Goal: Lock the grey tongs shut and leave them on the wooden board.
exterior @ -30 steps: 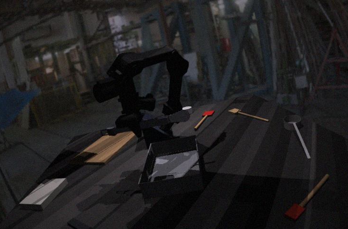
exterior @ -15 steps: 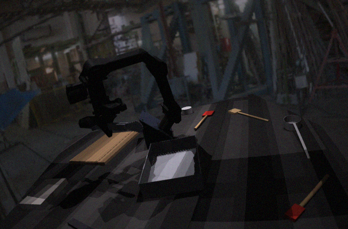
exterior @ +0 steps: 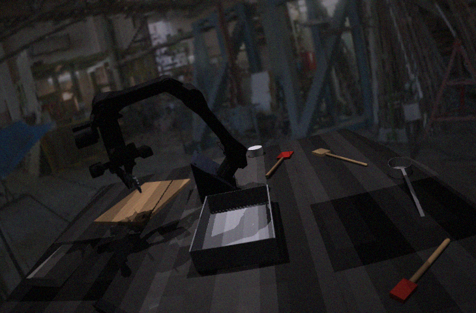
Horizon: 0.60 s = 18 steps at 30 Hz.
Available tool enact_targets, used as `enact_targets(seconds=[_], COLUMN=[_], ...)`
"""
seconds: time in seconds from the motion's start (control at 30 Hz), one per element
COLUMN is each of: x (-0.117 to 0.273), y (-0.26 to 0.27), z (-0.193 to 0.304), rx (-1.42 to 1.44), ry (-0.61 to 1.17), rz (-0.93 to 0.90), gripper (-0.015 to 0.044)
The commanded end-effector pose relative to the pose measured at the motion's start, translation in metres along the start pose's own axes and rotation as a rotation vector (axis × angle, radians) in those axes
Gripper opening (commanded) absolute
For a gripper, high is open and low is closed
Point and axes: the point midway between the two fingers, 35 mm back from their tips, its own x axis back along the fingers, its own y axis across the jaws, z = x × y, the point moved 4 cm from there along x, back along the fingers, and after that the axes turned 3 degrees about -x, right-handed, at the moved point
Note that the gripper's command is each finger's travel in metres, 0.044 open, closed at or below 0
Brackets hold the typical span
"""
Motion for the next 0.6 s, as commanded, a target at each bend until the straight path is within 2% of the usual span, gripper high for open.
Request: enact_targets(seconds=[0.0, 0.17, 0.57], x=[0.005, 0.007, 0.02], y=[-0.004, -0.004, 0.004], z=[0.004, 0.016, 0.106], rx=[-0.024, -0.074, -0.432], ry=[0.005, 0.007, 0.009], rz=[0.02, 0.025, 0.048], gripper=[-0.015, -0.015, -0.015])
